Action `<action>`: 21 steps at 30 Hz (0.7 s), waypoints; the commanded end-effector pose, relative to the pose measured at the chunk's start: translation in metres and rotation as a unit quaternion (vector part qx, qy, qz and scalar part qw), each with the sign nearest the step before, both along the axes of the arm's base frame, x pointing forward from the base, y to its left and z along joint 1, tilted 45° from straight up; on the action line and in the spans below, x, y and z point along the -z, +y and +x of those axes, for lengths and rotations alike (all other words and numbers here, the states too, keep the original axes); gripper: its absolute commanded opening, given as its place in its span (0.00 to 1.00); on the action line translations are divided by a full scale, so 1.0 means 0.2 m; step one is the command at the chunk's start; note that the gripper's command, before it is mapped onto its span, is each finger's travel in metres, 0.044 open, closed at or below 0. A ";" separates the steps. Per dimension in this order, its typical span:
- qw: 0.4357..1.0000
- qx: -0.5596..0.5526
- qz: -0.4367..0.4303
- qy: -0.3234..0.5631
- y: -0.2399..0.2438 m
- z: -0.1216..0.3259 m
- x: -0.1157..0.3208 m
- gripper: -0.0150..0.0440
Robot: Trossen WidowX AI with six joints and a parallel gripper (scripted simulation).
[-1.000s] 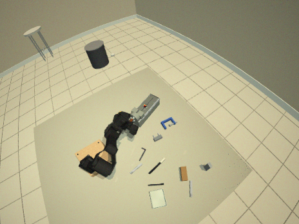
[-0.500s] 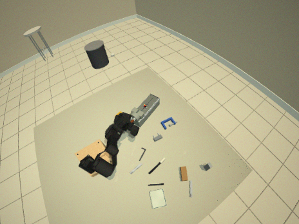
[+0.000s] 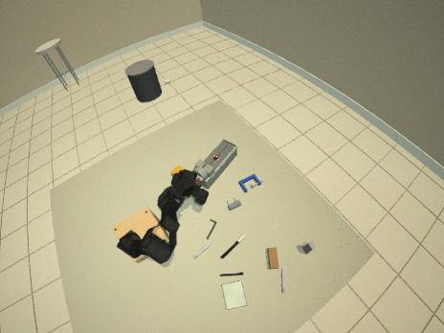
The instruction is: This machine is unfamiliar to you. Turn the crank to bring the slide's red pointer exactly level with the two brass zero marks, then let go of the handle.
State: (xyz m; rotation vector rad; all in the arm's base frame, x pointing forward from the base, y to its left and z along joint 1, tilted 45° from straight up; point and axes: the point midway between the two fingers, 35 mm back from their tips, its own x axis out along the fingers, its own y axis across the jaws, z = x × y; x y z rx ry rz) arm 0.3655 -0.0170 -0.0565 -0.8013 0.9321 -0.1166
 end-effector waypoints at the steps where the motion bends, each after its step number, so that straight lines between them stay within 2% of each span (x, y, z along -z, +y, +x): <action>1: 1.000 0.006 -0.001 0.001 -0.04 0.00 0.02 0.25; 21: 1.000 0.006 -0.001 0.001 -0.09 -0.03 0.15 0.25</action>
